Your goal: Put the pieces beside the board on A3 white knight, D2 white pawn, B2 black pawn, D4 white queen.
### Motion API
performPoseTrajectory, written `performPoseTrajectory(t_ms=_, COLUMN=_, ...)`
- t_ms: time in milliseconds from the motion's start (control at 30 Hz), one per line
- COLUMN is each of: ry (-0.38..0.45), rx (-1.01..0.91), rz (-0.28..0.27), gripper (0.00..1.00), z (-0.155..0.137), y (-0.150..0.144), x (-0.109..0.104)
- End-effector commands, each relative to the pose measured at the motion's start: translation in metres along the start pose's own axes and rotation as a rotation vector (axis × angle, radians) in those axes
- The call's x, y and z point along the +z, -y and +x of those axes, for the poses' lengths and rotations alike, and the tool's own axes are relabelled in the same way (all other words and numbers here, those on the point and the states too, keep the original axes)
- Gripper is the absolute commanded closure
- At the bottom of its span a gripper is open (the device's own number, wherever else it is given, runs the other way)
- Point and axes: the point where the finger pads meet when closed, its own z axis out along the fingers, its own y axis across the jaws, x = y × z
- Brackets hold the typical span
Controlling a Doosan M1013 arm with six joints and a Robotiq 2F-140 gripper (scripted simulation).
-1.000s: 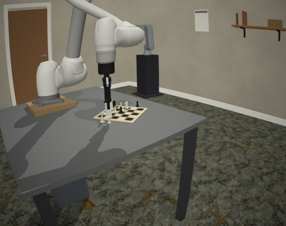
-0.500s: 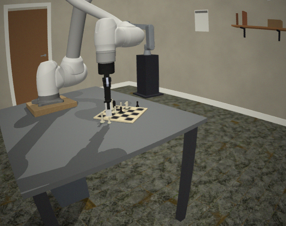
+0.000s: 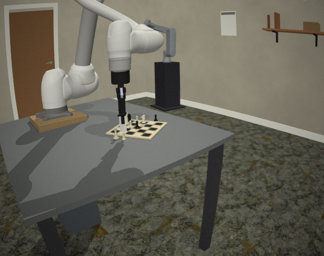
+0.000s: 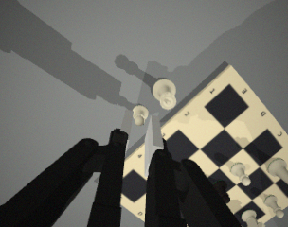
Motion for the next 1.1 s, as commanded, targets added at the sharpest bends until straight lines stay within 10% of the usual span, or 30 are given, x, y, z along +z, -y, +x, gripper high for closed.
performPoseTrajectory(t_ms=0, ry=0.0, rx=0.0, rz=0.0, gripper=0.8, z=0.0, y=0.0, x=0.0)
performPoseTrajectory(t_ms=1067, ry=0.0, rx=0.0, rz=0.0, gripper=0.8, z=0.0, y=0.0, x=0.029)
